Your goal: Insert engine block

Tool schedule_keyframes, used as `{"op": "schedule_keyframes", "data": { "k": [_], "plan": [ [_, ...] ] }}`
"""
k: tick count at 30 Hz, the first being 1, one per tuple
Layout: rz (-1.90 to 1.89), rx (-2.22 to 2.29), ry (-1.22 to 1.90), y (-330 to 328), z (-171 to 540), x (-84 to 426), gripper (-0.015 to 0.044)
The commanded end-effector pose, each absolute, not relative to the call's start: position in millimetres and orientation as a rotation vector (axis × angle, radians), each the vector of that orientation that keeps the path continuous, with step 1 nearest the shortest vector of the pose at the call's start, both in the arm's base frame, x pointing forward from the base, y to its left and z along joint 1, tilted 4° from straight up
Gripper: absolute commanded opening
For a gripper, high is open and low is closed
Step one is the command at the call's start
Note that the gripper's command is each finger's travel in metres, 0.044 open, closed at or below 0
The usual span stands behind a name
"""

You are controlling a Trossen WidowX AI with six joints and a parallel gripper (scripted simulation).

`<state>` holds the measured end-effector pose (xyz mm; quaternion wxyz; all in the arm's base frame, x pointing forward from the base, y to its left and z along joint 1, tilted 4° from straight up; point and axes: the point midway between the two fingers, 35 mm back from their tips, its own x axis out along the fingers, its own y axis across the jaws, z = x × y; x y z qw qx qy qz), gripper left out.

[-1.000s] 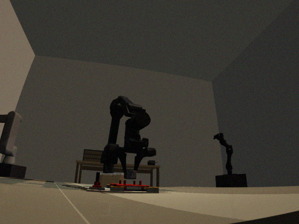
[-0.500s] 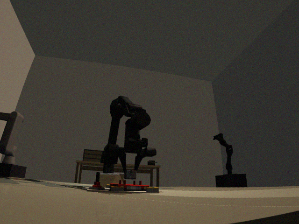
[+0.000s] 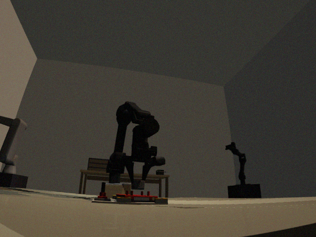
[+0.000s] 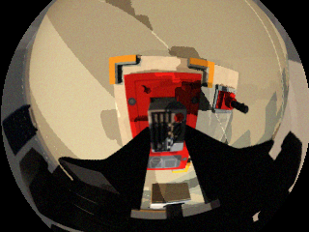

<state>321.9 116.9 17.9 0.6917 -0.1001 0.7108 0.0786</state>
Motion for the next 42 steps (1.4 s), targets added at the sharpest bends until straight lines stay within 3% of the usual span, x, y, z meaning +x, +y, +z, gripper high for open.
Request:
{"op": "schedule_keyframes", "data": {
  "k": [1,42],
  "plan": [
    [0.164,-0.208,1.589,117.5,17.6,322.0,0.0160],
    [0.158,-0.202,1.589,117.0,8.5,321.5,0.0160]
  ]
}}
